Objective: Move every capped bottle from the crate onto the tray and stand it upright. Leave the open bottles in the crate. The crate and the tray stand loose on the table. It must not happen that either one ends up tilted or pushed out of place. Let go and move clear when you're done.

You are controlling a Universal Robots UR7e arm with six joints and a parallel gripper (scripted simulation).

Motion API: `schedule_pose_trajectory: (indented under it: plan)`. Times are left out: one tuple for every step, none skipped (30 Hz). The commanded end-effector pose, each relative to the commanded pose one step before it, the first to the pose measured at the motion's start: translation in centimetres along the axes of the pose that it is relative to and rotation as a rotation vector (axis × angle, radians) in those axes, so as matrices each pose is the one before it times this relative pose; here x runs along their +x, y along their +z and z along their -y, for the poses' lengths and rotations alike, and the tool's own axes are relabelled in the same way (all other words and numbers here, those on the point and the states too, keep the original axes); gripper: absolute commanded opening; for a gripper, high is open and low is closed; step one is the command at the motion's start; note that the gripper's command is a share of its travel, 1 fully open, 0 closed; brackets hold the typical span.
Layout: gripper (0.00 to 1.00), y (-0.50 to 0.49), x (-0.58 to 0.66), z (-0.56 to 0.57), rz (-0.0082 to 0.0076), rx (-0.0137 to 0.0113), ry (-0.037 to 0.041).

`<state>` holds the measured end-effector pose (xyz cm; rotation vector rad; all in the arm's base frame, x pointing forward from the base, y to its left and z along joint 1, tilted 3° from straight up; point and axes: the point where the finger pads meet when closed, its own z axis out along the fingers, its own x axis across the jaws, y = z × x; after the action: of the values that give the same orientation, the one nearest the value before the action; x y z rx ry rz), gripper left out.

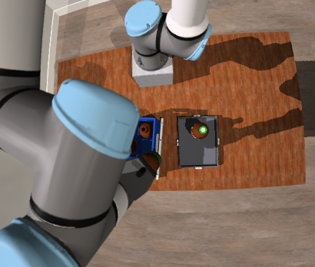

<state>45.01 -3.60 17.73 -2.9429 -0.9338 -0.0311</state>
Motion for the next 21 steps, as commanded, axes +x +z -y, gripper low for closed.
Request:
schedule_pose_trajectory:
  plan:
    - [0.0,-0.0532,0.381,0.426,-0.0009,-0.0014,0.00001]
    - [0.0,0.0002,0.124,0.157,0.00001,-0.00001,0.00001]
    - [0.0,0.0002,0.124,0.157,0.00001,-0.00001,0.00001]
    - [0.0,0.0002,0.124,0.157,0.00001,-0.00001,0.00001]
    - [0.0,0.0002,0.124,0.157,0.00001,-0.00001,0.00001]
    - [0.0,0.0002,0.124,0.157,0.00001,-0.00001,0.00001]
    - [0.0,0.0002,0.124,0.157,0.00001,-0.00001,0.00001]
    - [0.0,0.0002,0.124,0.157,0.00001,-0.00001,0.00001]
    - [0.0,0.0002,0.124,0.157,0.00001,-0.00001,0.00001]
    - [0.0,0.0002,0.124,0.157,0.00001,-0.00001,0.00001]
    - [0.0,0.0002,0.124,0.157,0.00001,-0.00001,0.00001]
    - [0.0,0.0002,0.124,0.157,0.00001,-0.00001,0.00001]
    - [0.0,0.0,0.0,0.0,0.0,0.0,0.0]
    - [0.0,0.0,0.0,0.0,0.0,0.0,0.0]
    - [0.0,0.0003,-0.234,-0.281,-0.00022,0.00018,-0.0002]
    - [0.0,0.0001,0.123,0.158,0.00001,-0.00001,0.00001]
    - [0.0,0.0,0.123,0.158,0.00001,-0.00001,0.00001]
    - [0.0,0.0,0.123,0.158,0.00001,-0.00001,0.00001]
    - [0.0,0.0,0.123,0.158,0.00001,-0.00001,0.00001]
    - [0.0,0.0,0.123,0.158,0.00001,-0.00001,0.00001]
    - [0.0,0.0,0.123,0.158,0.00001,-0.00001,0.00001]
